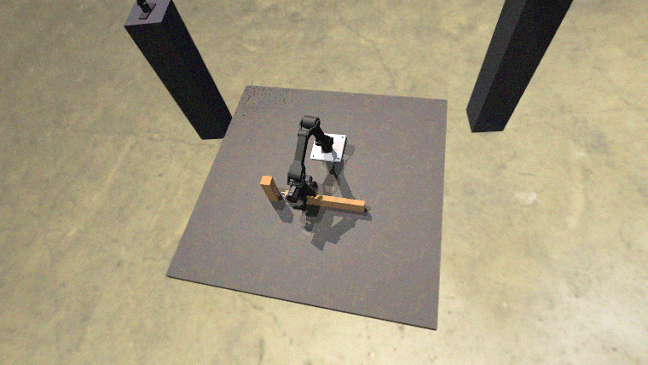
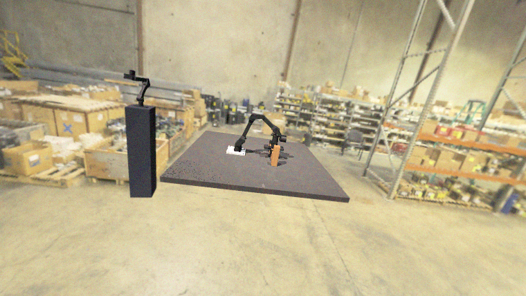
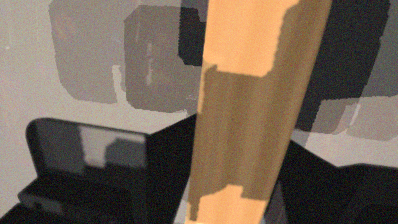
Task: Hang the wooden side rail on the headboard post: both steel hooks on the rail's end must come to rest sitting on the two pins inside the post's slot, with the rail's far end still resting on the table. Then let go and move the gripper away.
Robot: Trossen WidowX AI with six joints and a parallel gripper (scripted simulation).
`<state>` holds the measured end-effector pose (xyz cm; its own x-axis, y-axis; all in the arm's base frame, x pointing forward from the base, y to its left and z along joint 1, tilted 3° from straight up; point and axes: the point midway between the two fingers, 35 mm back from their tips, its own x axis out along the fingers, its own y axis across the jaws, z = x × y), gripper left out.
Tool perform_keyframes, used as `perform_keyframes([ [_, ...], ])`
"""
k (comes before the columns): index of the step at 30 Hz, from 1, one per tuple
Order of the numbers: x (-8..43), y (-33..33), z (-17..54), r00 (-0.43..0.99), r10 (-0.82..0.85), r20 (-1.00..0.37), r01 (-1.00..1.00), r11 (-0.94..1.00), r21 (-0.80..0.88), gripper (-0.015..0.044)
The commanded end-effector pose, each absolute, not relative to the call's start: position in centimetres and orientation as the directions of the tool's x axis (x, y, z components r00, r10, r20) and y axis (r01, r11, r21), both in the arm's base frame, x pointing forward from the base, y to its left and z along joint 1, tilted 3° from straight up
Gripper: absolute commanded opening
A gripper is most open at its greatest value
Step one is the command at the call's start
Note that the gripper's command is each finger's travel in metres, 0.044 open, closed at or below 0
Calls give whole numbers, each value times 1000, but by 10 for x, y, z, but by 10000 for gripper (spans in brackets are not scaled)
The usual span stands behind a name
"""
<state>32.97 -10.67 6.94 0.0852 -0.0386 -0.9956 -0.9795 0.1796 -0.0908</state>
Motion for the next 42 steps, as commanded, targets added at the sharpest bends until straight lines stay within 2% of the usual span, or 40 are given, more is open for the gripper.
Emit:
perform_keyframes([
  [1,330,-107,69,85,-39,-996,-980,180,-91,0],
  [42,329,-107,75,78,-35,-996,-982,170,-83,0],
])
